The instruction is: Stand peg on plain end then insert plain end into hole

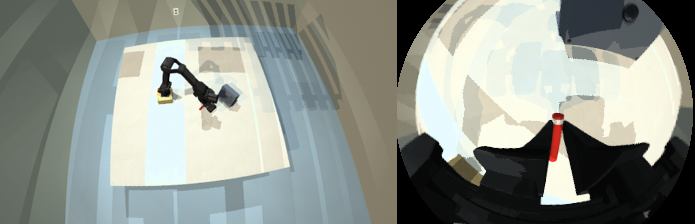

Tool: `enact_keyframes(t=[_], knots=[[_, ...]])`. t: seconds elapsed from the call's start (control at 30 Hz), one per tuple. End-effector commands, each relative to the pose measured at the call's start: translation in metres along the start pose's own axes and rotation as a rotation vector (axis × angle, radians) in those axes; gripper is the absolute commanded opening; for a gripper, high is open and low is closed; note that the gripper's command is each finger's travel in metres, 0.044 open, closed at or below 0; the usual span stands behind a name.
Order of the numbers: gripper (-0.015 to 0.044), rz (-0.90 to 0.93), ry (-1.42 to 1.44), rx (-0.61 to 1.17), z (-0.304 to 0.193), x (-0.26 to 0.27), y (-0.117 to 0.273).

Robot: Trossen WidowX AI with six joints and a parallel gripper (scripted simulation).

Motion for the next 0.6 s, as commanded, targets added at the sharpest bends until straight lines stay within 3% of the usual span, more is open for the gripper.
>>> enact_keyframes(t=[0.0,0.57], knots=[[0.0049,-0.002,0.004,-0.047,-0.004,-0.001,0.005],[0.0049,0.011,0.005,-0.192,-0.026,-0.003,0.012]])
Point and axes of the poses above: the point midway between the two fingers, 35 mm back from their tips, its own y axis back along the fingers, its own x axis across the jaws, z = x × y, the point moved 10 cm from there along y, back along the fingers, and after that the axes turned 5 degrees about -y, right-handed, at the moved point
